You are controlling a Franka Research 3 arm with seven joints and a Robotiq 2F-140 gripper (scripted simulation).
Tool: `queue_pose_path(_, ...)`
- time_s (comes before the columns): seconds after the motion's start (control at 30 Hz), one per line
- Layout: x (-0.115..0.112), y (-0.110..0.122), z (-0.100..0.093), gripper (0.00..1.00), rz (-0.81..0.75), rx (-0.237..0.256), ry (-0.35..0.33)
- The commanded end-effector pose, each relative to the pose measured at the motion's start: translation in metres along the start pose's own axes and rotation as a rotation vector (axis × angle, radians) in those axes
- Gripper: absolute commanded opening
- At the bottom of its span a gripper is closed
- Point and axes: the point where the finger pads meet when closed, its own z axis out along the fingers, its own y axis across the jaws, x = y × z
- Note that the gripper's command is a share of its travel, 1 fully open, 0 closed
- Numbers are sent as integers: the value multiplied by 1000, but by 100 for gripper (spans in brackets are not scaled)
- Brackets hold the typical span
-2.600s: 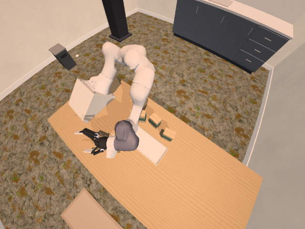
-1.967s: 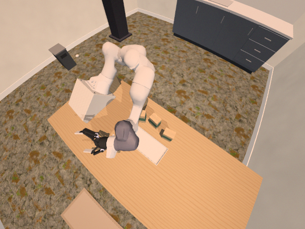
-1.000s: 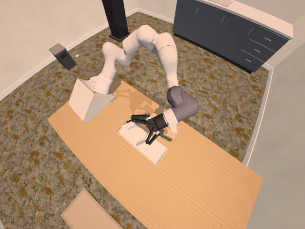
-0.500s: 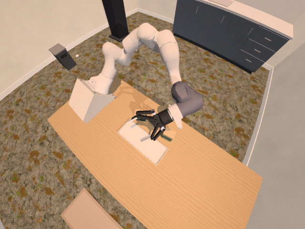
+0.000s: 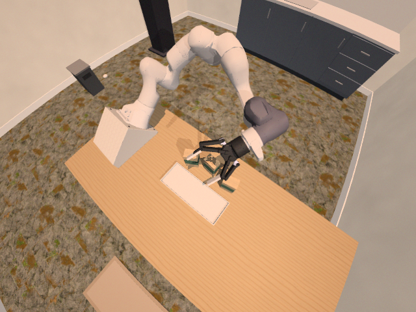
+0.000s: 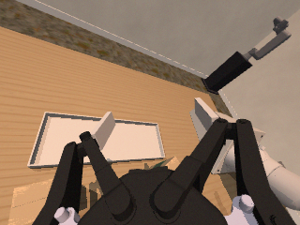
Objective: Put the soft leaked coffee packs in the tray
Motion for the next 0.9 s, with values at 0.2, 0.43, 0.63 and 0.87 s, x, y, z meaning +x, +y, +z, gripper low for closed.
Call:
queue_pose_path(0.2,-6,0,-15,100,-23,15,-3)
queue_pose_path(0.43,-20,-2,-59,100,-48,66,11)
queue_pose_path(0.63,-36,-1,-102,100,-77,118,26)
queue_pose_path(0.87,-36,-1,-102,100,-77,118,26)
